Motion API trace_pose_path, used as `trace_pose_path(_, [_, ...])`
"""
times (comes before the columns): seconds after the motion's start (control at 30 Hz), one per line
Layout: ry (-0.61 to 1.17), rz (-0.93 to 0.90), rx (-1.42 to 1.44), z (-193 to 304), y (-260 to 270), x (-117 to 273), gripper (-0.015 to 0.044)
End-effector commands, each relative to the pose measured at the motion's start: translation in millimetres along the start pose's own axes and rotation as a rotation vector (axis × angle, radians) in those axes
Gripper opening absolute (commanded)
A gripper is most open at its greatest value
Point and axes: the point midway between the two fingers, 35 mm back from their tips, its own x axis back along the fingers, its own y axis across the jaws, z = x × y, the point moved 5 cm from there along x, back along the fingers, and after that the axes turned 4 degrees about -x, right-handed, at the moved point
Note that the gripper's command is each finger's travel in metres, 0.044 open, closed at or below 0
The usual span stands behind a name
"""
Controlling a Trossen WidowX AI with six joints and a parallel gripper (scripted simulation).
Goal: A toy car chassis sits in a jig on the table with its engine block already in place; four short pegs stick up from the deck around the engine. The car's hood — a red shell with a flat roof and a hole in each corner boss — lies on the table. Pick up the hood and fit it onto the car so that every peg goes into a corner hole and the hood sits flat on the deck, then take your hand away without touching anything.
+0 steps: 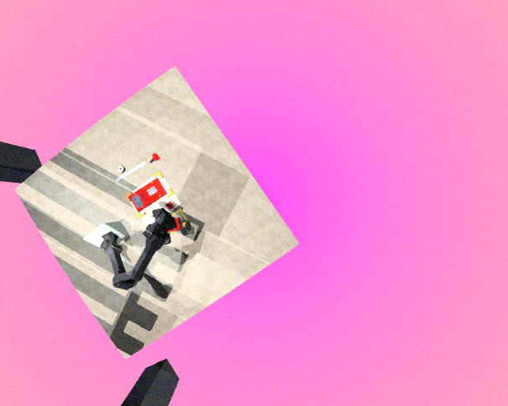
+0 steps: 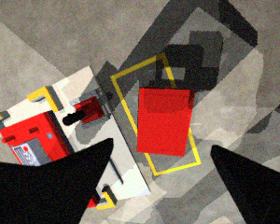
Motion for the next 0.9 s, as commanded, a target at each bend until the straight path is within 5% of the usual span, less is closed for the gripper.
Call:
trace_pose_path(0.0, [-0.003, 0.006, -0.022, -0.1, -3.0, -1.2, 0.044])
trace_pose_path(0.87, [-0.002, 0.005, -0.022, -0.5, -3.6, -15.3, 0.044])
